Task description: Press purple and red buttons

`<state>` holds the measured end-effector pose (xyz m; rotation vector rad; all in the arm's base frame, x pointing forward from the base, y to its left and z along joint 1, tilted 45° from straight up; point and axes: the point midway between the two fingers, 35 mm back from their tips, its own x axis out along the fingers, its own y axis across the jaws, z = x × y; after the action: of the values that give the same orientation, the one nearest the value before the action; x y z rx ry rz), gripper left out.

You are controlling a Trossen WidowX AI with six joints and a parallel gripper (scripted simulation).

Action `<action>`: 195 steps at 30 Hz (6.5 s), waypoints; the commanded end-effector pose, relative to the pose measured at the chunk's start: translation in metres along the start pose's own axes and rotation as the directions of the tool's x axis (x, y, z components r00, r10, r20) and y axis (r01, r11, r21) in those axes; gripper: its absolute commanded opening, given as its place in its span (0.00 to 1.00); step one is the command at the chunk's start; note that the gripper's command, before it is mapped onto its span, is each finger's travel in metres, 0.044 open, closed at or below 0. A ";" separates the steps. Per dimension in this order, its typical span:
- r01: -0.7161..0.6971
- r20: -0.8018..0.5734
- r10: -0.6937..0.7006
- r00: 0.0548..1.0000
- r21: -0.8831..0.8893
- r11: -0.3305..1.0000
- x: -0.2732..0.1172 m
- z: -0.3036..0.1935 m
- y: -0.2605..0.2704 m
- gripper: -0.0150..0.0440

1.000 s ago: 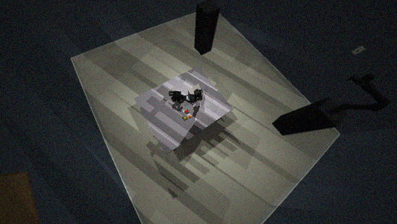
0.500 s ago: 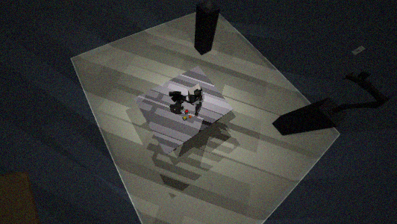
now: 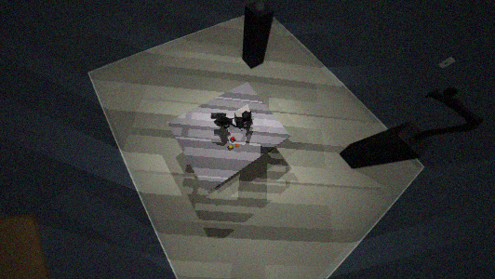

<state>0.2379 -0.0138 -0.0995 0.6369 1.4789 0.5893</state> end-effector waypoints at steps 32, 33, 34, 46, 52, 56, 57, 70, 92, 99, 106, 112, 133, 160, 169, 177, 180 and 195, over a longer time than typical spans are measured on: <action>0.012 0.015 -0.011 1.000 -0.013 1.000 0.013 0.005 -0.001 0.29; 0.012 0.015 -0.011 1.000 -0.013 1.000 0.013 0.005 -0.001 0.29; 0.012 0.015 -0.011 1.000 -0.013 1.000 0.013 0.005 -0.001 0.29; 0.012 0.015 -0.011 1.000 -0.013 1.000 0.013 0.005 -0.001 0.29; 0.012 0.015 -0.011 1.000 -0.013 1.000 0.013 0.005 -0.001 0.29; 0.014 0.016 -0.014 1.000 -0.014 1.000 -0.019 0.005 -0.001 0.29; 0.013 0.015 -0.013 1.000 -0.013 1.000 -0.021 0.004 -0.001 0.29; 0.016 0.015 -0.016 1.000 -0.013 1.000 -0.084 0.004 -0.001 0.29; 0.006 0.014 -0.006 1.000 -0.012 1.000 -0.081 -0.001 0.199 0.29; 0.007 0.014 -0.006 1.000 -0.012 1.000 -0.078 0.000 0.198 0.29; 0.003 0.014 -0.003 1.000 -0.012 1.000 -0.019 0.000 0.199 0.29; 0.003 0.014 -0.003 1.000 -0.012 1.000 -0.019 0.000 0.199 0.29; 0.002 0.014 -0.002 1.000 -0.012 1.000 0.013 0.000 0.199 0.29; 0.001 0.018 -0.001 1.000 -0.019 1.000 -0.003 0.002 0.200 0.29; 0.003 0.014 -0.003 1.000 -0.012 1.000 -0.019 0.000 0.199 0.29; 0.004 0.014 -0.004 1.000 -0.012 1.000 -0.009 0.001 0.199 0.29; 0.004 0.014 -0.004 1.000 -0.012 1.000 -0.004 0.001 0.198 0.29; 0.002 0.014 -0.002 1.000 -0.012 1.000 0.014 0.000 0.199 0.29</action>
<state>0.2467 0.1359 0.0368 0.6224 1.4439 0.6019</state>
